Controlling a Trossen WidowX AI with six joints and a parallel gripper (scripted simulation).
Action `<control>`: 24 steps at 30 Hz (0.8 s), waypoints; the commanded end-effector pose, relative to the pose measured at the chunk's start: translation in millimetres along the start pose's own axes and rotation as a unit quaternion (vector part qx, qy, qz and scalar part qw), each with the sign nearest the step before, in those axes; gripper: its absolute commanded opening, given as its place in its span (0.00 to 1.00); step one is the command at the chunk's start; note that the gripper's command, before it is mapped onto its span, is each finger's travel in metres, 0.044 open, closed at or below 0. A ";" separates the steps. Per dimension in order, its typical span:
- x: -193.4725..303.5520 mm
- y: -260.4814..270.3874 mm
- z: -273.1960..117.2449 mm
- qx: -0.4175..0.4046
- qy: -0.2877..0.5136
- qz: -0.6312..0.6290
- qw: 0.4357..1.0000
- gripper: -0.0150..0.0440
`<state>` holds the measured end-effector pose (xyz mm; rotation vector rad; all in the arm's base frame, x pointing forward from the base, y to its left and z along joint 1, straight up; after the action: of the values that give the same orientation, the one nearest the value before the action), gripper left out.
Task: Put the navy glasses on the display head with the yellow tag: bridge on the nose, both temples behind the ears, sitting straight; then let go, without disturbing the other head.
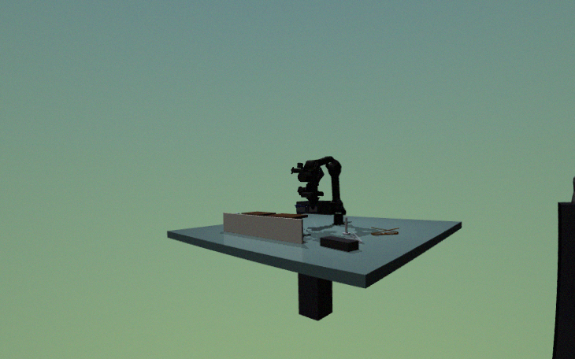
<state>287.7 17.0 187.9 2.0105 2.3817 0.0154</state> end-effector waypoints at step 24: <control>131.9 14.8 -4.2 -0.002 0.008 -0.145 0.989 0.25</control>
<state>283.5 134.8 190.3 1.6809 2.6299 0.0254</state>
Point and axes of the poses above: the point midway between the two fingers, 35 mm back from their tips, its own z axis out along the fingers, its own y axis across the jaws, x = y × z, the point moved 3 cm from there along -z, back along the fingers, and after that the axes turned 4 degrees about z, right-handed, at the moved point
